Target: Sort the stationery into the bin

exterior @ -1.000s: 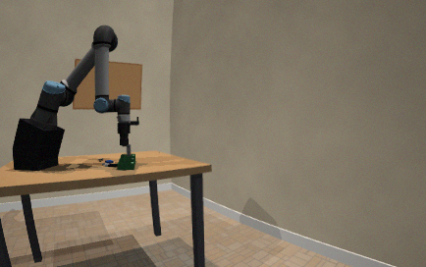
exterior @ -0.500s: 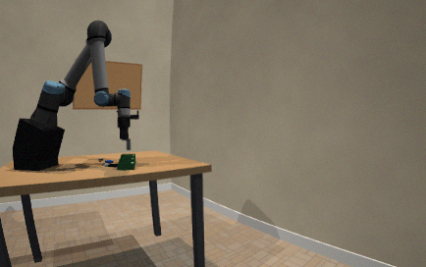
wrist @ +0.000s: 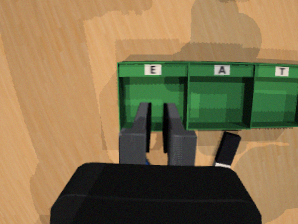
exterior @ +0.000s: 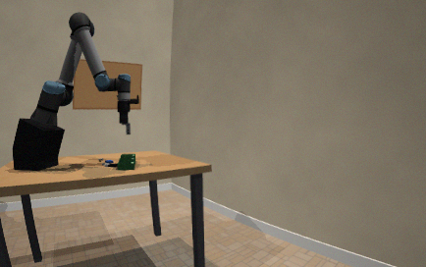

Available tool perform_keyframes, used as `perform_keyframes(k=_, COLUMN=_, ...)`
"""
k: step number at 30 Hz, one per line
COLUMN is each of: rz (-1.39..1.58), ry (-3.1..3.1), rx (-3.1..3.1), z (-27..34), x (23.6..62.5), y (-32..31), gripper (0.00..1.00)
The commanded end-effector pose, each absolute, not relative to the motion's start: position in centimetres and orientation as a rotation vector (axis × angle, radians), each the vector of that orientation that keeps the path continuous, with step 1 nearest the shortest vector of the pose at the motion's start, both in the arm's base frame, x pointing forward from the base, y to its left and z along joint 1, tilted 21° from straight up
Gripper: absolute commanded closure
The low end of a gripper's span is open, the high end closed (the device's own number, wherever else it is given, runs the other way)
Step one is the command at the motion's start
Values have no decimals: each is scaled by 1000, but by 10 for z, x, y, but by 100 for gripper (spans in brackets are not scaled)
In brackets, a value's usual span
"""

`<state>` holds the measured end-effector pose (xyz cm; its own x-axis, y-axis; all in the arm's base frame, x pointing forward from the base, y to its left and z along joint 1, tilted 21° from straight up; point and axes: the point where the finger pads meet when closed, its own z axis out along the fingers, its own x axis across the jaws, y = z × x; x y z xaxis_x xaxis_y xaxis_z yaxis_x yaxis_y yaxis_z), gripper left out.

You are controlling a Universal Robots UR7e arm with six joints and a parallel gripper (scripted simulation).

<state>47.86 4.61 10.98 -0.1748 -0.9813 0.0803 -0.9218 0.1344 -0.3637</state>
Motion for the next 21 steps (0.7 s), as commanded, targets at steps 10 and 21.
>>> perform_keyframes(k=10, rz=-487, ry=2233, rx=-1898, z=146, x=465, y=51, gripper=69)
perform_keyframes(k=21, rz=-523, ry=1989, rx=-2206, z=104, x=441, y=38, gripper=38)
